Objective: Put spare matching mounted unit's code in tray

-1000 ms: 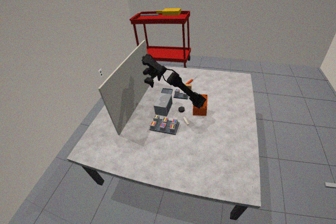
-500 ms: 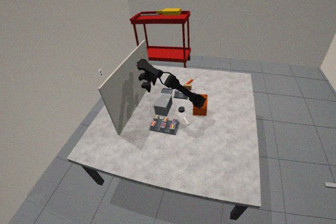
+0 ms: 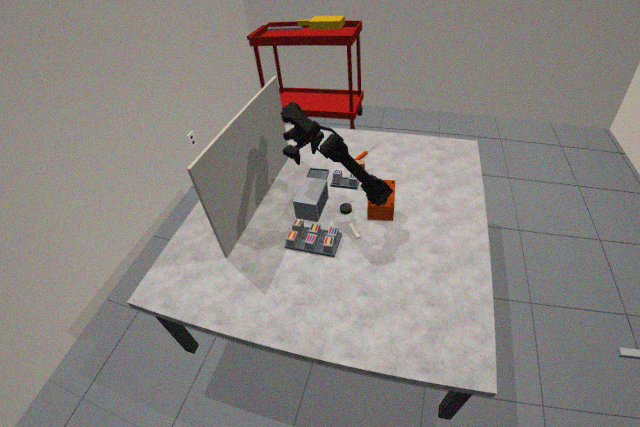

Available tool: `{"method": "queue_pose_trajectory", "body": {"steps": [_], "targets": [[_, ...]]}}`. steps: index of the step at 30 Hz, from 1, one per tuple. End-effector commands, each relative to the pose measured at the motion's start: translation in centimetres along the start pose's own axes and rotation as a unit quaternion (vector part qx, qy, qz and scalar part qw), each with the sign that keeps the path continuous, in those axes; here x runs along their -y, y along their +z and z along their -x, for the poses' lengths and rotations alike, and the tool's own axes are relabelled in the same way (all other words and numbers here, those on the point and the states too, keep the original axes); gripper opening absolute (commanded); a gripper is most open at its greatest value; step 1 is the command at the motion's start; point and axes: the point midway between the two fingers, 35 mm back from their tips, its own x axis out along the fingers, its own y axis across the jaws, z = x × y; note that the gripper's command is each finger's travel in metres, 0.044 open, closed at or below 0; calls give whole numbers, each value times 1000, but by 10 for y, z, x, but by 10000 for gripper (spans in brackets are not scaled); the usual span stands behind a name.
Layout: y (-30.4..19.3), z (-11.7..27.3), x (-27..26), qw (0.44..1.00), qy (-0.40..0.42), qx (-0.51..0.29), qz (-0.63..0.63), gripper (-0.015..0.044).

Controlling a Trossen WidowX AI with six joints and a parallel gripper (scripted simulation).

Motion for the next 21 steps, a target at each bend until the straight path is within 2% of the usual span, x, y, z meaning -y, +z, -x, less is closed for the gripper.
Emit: {"method": "queue_pose_trajectory", "body": {"steps": [1,5,10,15,20,21], "targets": [[-24,-8,60,990,-3,-2,-139,440],[-61,-25,118,955,-5,-4,-297,440],[-118,-54,166,882,-2,-15,-472,440],[-126,-58,170,870,-2,-17,-493,440],[-119,-90,167,870,-1,-17,-493,309],[-118,-96,166,870,-1,-17,-493,300]]}}
